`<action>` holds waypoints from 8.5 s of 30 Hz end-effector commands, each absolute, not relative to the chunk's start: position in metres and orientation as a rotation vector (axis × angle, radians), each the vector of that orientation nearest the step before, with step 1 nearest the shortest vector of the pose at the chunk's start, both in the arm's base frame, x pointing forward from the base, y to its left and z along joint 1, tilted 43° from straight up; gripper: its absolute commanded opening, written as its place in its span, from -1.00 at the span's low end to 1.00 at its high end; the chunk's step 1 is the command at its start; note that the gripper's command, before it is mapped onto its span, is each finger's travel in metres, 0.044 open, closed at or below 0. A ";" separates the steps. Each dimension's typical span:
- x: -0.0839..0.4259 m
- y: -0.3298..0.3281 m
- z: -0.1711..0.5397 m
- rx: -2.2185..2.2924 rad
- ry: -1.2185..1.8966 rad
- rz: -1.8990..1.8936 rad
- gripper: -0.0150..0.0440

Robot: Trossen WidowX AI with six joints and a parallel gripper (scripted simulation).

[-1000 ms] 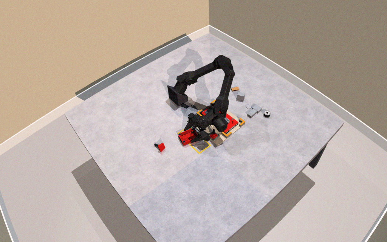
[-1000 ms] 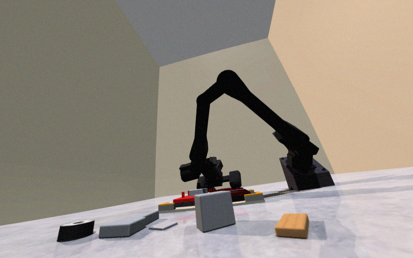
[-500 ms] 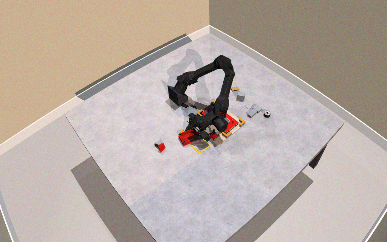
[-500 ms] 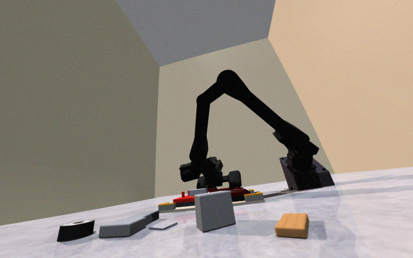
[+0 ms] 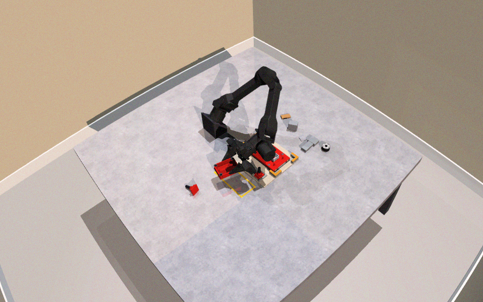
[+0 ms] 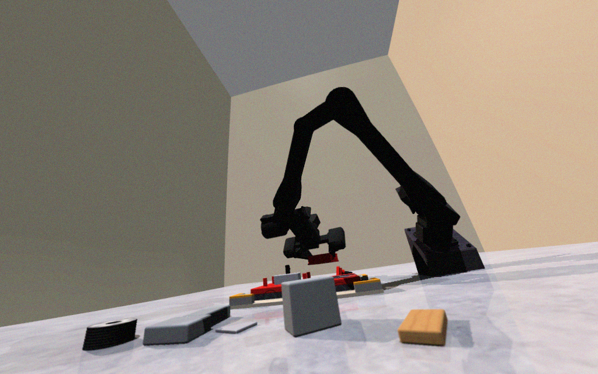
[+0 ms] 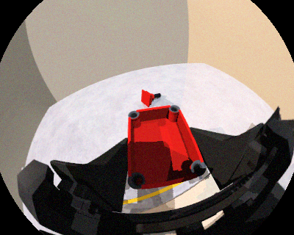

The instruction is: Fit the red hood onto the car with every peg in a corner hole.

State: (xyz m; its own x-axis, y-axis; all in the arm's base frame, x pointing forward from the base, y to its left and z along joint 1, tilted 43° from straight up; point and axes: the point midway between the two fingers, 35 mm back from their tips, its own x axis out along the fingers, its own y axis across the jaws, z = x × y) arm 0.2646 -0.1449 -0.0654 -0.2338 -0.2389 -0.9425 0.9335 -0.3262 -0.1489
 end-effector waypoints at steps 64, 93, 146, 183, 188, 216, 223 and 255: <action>0.263 -0.155 -0.055 0.201 1.666 -0.703 -0.49; 0.265 -0.147 -0.059 -0.348 1.817 -0.022 -0.49; 0.277 -0.136 -0.052 -0.899 1.768 0.691 1.00; 0.282 -0.155 -0.034 -0.599 1.286 1.232 1.00; 0.283 -0.172 -0.052 -0.428 0.935 1.229 1.00; 0.286 -0.172 -0.065 -0.392 0.829 1.199 1.00; 0.287 -0.169 -0.069 -0.392 0.829 1.199 1.00; 0.290 -0.154 -0.085 -0.392 0.828 1.199 1.00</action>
State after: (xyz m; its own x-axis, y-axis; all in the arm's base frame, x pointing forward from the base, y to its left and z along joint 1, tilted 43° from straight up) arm 0.2905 -0.1576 -0.0830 0.1247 0.6545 -0.7457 -0.9287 0.3415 0.1444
